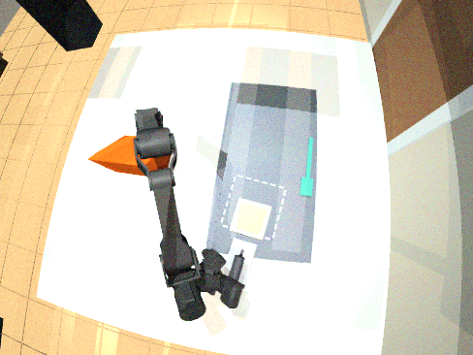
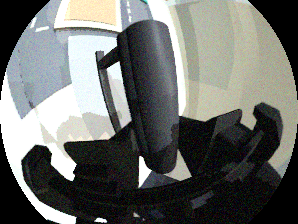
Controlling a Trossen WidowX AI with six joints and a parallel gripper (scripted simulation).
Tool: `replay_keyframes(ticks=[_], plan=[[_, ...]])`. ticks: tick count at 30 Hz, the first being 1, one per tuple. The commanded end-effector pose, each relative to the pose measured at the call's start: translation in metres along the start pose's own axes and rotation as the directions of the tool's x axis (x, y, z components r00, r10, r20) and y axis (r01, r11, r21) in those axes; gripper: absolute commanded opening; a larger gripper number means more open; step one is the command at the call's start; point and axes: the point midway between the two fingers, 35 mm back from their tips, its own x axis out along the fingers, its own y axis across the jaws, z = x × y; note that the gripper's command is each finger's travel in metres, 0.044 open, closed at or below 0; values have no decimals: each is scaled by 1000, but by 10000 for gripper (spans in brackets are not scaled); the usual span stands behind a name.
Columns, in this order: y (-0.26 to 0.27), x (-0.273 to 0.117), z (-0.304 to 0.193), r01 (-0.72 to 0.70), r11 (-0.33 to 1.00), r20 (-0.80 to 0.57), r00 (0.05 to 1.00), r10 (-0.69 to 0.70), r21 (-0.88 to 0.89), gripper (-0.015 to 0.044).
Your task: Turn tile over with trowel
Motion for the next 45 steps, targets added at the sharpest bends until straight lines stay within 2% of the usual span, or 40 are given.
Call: replay_keyframes(ticks=[1,35,45], plan=[[7,4,0,2,1000,4,1000,-2,10,0],[11,9,43,1,1000,7,1000,-1,13,0],[2,3,27,0,1000,4,1000,0,11,0]])
